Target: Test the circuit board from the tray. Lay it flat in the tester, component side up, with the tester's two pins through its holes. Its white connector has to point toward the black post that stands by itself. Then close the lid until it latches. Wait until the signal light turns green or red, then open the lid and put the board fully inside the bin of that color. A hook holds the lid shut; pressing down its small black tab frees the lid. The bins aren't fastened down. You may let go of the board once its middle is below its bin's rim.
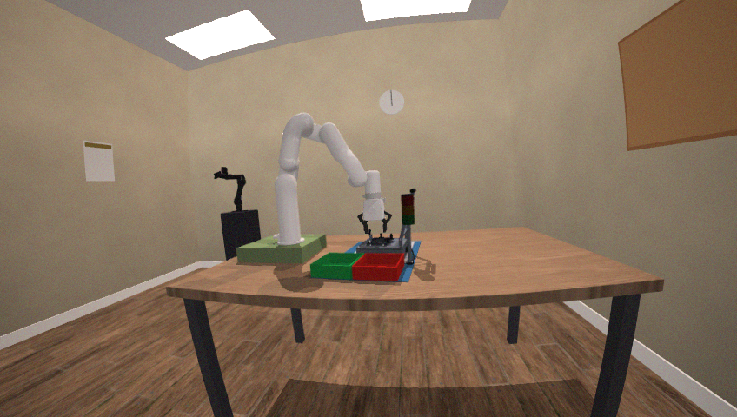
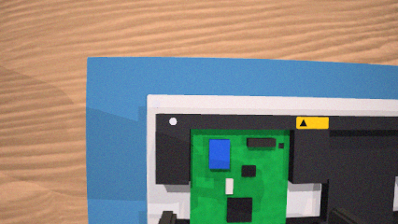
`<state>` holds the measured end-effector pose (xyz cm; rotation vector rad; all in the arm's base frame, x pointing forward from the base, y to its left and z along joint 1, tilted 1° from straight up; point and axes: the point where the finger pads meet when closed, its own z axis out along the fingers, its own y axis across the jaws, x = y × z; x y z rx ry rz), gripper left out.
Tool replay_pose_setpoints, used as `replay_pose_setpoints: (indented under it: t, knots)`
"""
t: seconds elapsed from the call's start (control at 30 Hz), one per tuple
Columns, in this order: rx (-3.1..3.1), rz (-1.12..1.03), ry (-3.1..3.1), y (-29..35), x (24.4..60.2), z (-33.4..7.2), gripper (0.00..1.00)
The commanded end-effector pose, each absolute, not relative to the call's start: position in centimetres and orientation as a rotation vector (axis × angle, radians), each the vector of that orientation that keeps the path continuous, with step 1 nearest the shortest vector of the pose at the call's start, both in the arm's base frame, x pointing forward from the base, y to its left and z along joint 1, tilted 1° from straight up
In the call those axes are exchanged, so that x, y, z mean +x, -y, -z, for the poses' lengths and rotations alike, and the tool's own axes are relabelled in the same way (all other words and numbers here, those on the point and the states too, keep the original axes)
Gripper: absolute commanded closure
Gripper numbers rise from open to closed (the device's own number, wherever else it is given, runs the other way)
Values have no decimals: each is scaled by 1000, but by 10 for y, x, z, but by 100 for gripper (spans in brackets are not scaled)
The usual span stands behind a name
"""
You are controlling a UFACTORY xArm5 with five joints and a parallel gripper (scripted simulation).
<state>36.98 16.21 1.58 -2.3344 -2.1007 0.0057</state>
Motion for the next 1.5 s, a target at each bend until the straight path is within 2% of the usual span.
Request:
replay_pose_setpoints:
  t: [0.0,0.73,1.47]
  knots:
    - [-2335,-1,2101,-163,371,-16,0]
    - [-2335,-1,2101,-164,371,23,0]
    - [-2335,-1,2101,-164,371,27,0]
